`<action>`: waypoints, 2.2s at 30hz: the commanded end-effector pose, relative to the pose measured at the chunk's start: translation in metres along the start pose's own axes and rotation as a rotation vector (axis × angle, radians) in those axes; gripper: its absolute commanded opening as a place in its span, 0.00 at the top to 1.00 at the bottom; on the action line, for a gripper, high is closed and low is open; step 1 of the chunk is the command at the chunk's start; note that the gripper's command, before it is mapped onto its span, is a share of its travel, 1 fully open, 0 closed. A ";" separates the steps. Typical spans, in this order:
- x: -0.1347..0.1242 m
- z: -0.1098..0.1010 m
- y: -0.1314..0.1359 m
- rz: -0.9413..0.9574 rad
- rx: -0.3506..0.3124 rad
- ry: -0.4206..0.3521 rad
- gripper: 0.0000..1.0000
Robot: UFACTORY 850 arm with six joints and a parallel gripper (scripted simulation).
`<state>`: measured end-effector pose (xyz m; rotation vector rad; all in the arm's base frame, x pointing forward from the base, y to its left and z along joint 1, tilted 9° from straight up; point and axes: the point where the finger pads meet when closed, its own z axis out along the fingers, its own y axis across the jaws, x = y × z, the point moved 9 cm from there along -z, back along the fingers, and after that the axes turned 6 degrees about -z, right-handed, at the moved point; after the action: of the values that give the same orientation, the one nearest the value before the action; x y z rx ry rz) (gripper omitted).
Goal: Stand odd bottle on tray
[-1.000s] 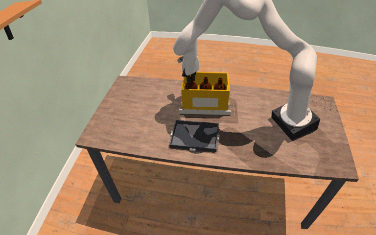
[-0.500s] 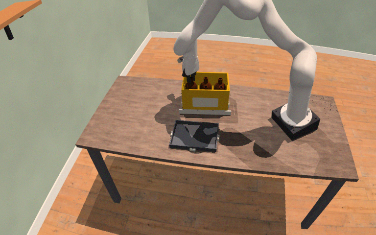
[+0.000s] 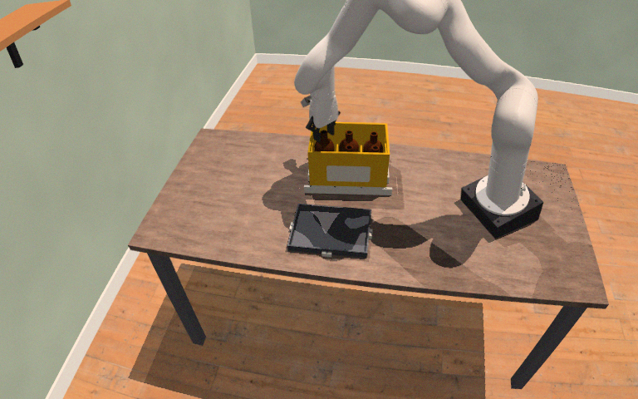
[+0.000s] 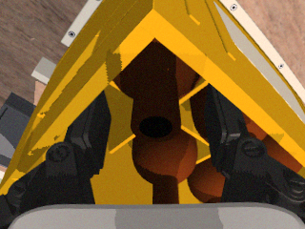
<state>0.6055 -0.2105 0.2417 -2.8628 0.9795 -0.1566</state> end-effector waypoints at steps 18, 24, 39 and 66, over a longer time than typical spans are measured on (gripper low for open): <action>0.001 -0.001 0.000 0.000 0.001 0.002 0.35; 0.001 -0.001 0.000 0.000 0.001 0.002 0.35; 0.001 -0.022 0.000 0.000 0.001 0.002 0.35; 0.001 -0.084 0.000 0.000 0.001 0.002 0.35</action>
<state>0.5948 -0.2162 0.3204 -2.8627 0.9795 -0.1564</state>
